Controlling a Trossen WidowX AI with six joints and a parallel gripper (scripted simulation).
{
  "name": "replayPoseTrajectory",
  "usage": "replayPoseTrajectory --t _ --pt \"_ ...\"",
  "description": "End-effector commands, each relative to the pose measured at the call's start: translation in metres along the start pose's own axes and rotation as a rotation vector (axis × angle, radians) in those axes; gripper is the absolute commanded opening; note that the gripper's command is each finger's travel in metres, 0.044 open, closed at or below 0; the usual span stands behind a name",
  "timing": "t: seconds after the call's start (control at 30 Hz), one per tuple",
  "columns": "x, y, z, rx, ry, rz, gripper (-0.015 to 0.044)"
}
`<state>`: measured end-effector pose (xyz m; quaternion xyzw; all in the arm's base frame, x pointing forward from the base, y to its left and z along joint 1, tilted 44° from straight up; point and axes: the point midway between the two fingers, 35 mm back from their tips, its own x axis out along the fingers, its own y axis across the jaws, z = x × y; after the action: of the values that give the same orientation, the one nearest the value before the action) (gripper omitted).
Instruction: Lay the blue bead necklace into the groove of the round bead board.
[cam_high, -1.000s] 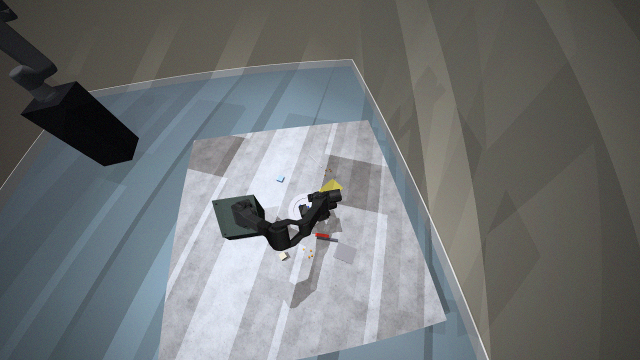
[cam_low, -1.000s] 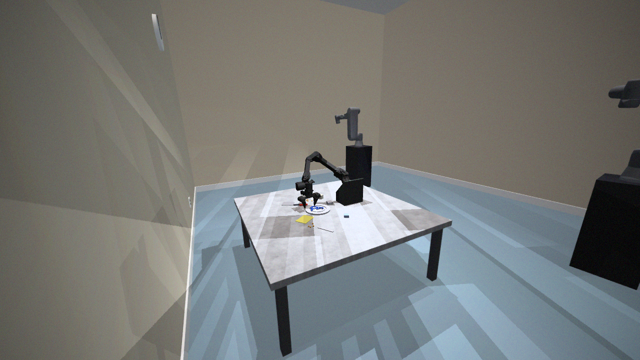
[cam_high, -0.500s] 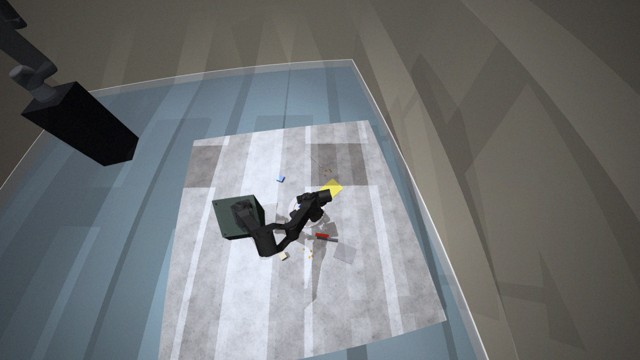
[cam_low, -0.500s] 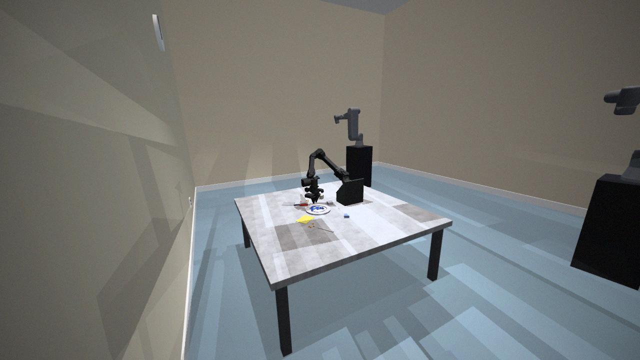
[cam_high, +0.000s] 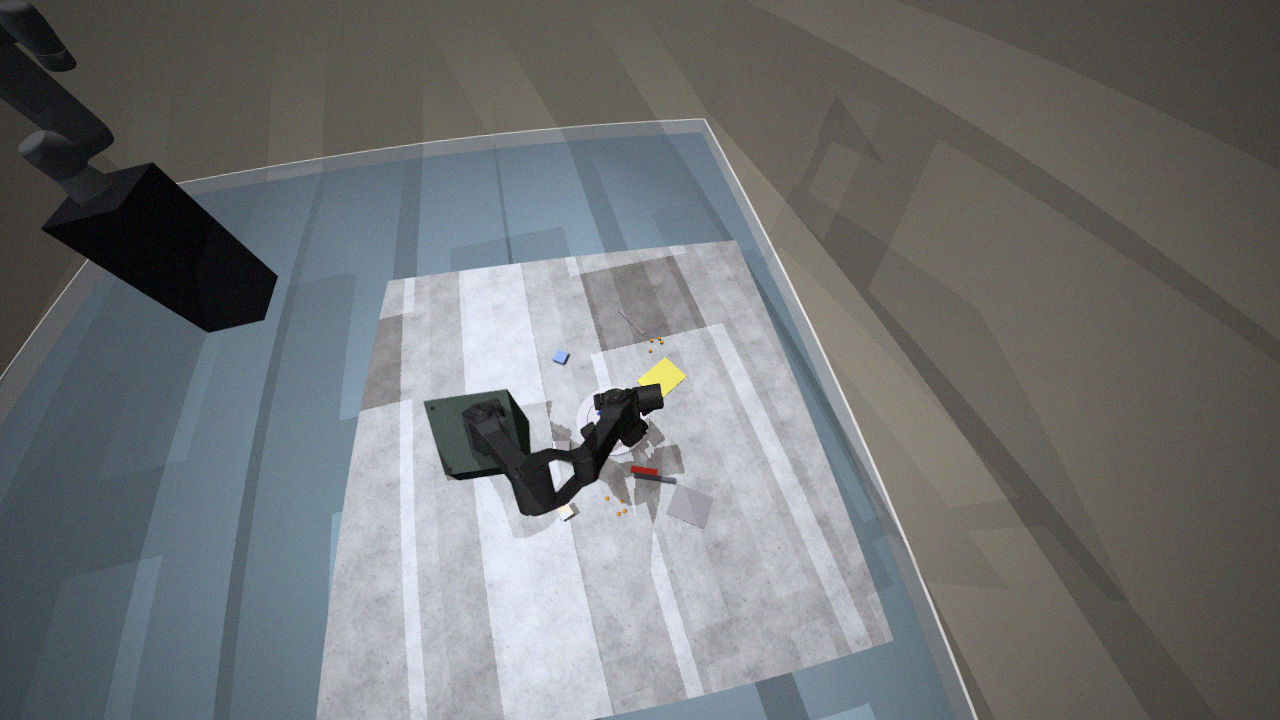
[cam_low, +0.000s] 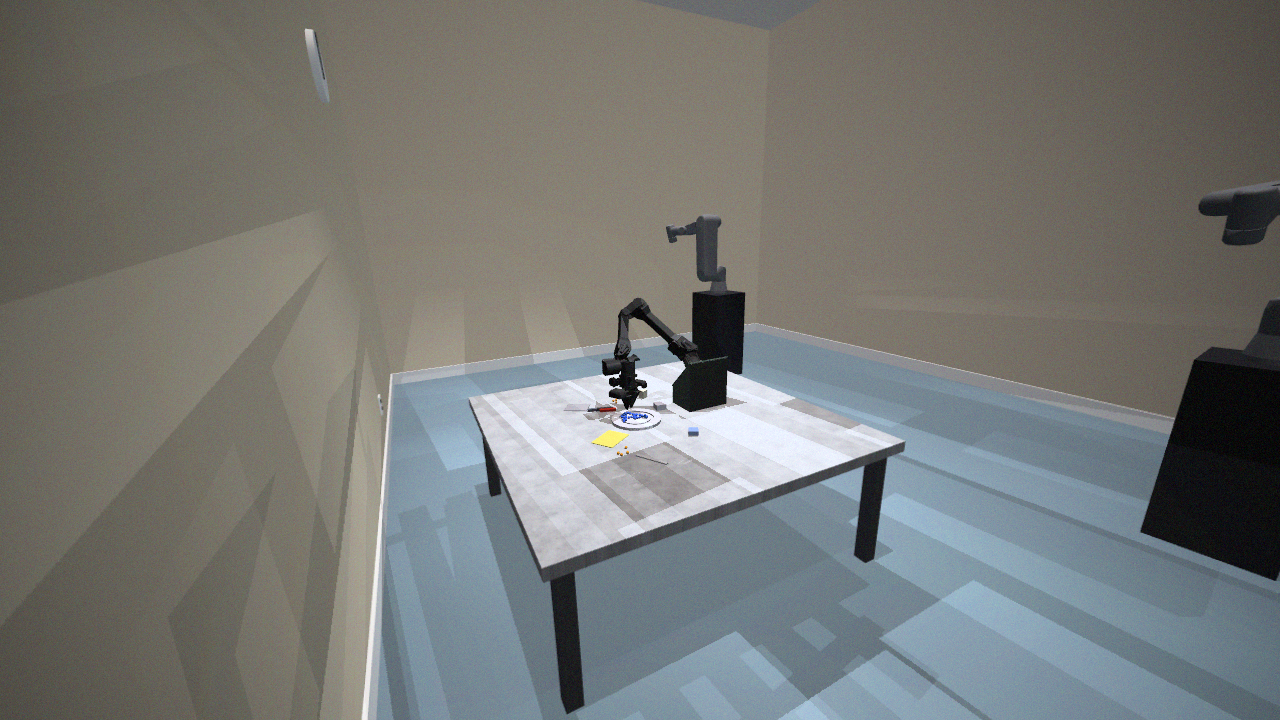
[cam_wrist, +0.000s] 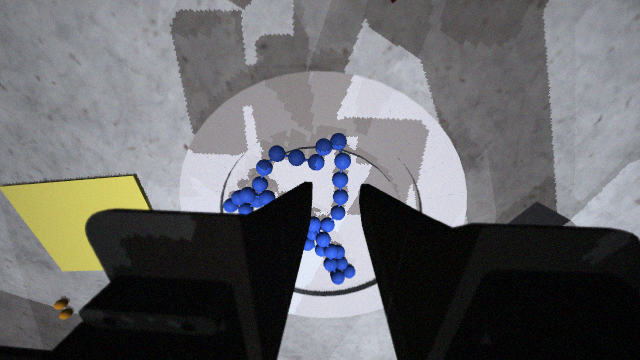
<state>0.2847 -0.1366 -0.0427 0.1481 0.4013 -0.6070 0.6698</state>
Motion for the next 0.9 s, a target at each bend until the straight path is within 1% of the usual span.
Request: replayPoseTrajectory --t 0.0,0.4,0.43,0.87 --pt "0.007 -0.001 -0.002 -0.009 0.004 -0.007 0.0120" --pt "0.026 -0.003 -0.003 -0.014 0.005 -0.011 0.0120" --pt "0.020 -0.002 0.000 -0.004 0.000 -0.005 0.0113" --pt "0.020 -0.002 0.000 -0.004 0.000 -0.005 0.0027"
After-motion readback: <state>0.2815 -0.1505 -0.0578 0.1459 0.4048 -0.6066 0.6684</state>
